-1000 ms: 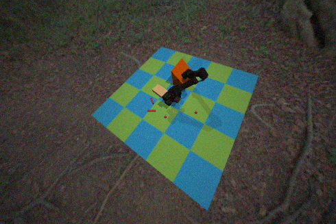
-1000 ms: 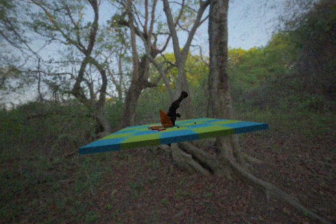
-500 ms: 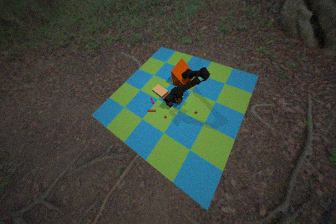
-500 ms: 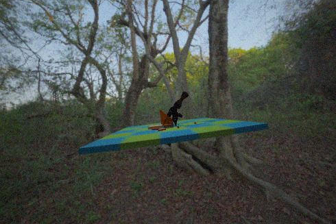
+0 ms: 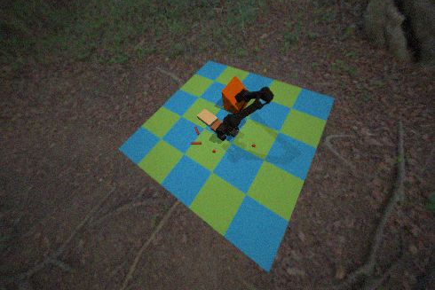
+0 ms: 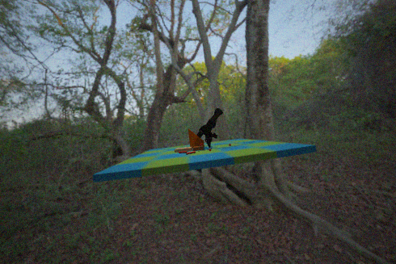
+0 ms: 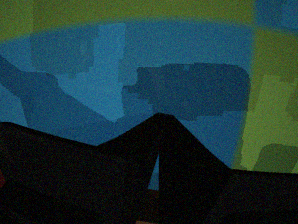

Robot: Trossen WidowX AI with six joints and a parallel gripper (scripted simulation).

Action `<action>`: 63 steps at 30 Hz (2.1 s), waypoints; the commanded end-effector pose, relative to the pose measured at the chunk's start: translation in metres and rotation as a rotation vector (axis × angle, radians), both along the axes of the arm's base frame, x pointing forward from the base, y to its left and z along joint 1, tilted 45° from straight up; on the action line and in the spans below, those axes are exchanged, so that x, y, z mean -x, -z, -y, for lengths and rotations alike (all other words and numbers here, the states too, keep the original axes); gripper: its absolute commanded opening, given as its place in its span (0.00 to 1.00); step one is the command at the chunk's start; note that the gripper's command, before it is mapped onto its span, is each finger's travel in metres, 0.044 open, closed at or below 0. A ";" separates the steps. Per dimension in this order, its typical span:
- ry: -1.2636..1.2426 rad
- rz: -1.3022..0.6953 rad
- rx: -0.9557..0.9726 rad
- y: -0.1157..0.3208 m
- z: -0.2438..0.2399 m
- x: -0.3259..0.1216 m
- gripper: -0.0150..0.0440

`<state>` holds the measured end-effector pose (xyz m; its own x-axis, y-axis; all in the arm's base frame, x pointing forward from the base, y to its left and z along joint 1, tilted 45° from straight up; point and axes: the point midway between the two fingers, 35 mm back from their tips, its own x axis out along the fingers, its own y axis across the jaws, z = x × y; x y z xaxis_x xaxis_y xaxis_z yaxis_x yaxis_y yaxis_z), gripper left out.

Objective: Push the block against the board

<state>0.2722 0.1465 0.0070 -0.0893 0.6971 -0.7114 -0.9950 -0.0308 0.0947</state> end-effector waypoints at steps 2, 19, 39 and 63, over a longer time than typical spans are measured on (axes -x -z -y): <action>0.000 0.001 0.001 -0.006 0.007 -0.002 0.25; -0.011 0.016 -0.004 -0.020 0.060 0.001 0.25; -0.010 0.016 -0.002 0.027 0.031 0.003 0.25; -0.009 0.017 0.003 0.050 0.053 0.002 0.25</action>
<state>0.2712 0.0943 -0.0384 -0.0759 0.7008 -0.7093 -0.9968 -0.0355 0.0716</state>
